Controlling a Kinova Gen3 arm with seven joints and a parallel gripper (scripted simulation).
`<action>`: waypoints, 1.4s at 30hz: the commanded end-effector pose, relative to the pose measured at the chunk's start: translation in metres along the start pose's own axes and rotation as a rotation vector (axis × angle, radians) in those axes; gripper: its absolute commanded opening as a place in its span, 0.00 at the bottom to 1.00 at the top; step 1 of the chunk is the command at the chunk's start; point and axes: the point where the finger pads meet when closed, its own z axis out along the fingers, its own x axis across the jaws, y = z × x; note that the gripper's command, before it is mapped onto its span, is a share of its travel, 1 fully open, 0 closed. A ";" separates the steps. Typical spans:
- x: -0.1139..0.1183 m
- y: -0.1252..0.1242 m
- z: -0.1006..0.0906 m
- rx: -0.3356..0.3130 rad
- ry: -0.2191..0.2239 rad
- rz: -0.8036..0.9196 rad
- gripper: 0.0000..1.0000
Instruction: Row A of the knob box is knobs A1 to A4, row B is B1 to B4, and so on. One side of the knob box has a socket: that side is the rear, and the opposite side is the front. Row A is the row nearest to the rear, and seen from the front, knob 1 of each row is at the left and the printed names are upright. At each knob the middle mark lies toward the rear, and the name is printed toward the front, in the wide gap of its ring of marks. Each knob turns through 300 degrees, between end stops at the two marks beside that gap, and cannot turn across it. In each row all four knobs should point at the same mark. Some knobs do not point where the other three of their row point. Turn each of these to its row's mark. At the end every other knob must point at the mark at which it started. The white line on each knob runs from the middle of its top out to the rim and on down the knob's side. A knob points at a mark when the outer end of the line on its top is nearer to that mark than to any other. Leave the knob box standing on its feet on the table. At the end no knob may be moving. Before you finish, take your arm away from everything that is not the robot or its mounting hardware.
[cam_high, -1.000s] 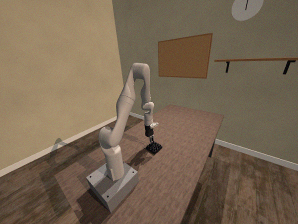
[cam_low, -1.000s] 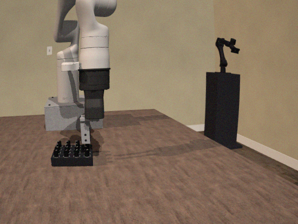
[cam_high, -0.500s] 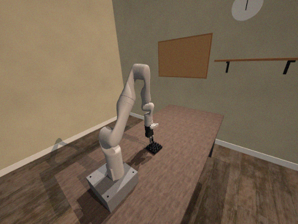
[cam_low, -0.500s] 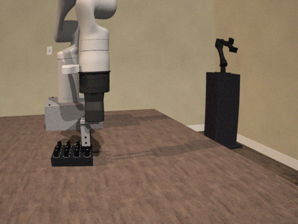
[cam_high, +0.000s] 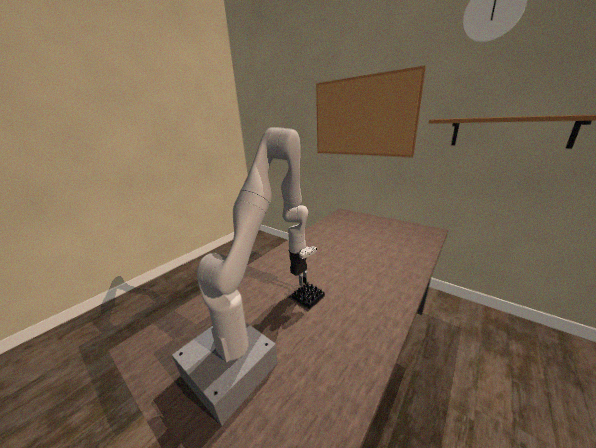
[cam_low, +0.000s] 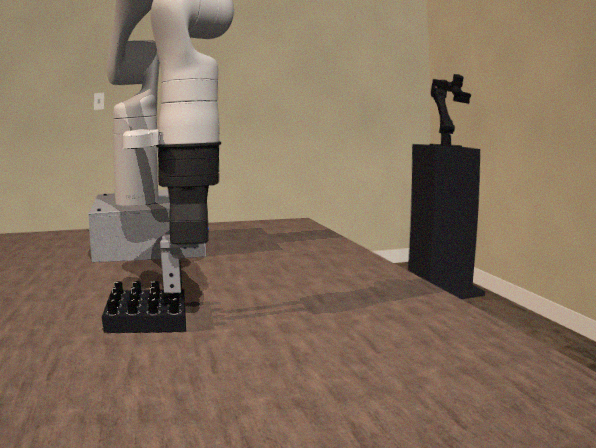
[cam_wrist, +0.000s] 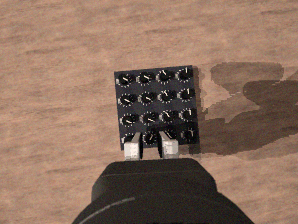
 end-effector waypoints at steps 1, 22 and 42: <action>-0.001 0.000 -0.001 -0.001 -0.002 0.000 0.46; -0.001 0.000 -0.001 -0.001 -0.002 0.000 0.46; -0.001 0.000 0.010 -0.001 -0.002 0.000 0.46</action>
